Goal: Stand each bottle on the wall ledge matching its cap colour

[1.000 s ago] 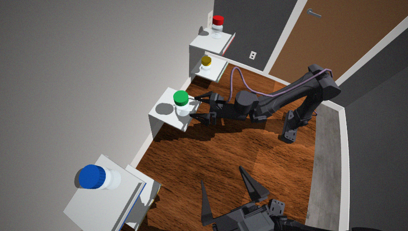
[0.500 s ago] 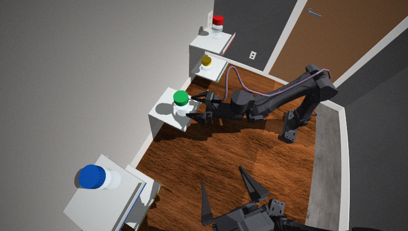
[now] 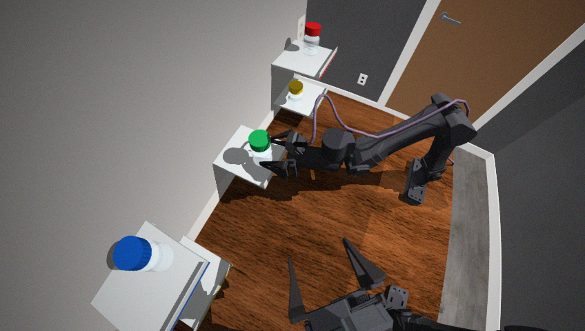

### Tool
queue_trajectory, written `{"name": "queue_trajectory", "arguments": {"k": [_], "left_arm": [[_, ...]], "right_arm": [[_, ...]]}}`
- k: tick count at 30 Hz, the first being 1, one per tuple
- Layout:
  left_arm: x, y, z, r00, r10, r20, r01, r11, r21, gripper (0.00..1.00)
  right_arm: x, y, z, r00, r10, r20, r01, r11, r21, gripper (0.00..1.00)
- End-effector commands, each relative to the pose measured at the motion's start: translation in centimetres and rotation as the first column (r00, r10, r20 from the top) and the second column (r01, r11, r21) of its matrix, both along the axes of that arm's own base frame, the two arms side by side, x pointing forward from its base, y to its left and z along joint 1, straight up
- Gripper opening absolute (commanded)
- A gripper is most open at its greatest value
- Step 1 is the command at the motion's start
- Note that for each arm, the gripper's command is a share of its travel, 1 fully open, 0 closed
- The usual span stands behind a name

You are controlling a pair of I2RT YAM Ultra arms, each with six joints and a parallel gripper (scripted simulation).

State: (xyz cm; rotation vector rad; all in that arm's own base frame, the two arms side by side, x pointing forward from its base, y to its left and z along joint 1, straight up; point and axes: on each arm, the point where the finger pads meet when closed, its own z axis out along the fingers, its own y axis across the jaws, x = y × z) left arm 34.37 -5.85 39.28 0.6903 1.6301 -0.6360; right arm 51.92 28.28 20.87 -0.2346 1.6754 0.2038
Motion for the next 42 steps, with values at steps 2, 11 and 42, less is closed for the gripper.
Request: {"name": "queue_trajectory", "arguments": {"k": [2, 11, 42], "left_arm": [[-0.2, 0.0, 0.5, 1.000, -0.008, 0.002, 0.008, 1.000, -0.002, 0.89], [-0.2, 0.0, 0.5, 1.000, -0.008, 0.002, 0.008, 1.000, -0.002, 0.89], [-0.2, 0.0, 0.5, 1.000, -0.008, 0.002, 0.008, 1.000, -0.002, 0.89]], "right_arm": [[1.3, 0.1, 1.0, 1.000, 0.002, 0.012, -0.002, 1.000, 0.004, 0.81], [1.8, 0.2, 1.2, 1.000, 0.002, 0.016, -0.002, 1.000, 0.007, 0.81], [1.3, 0.3, 2.2, 1.000, 0.000, 0.028, 0.000, 1.000, 0.017, 0.28]]}}
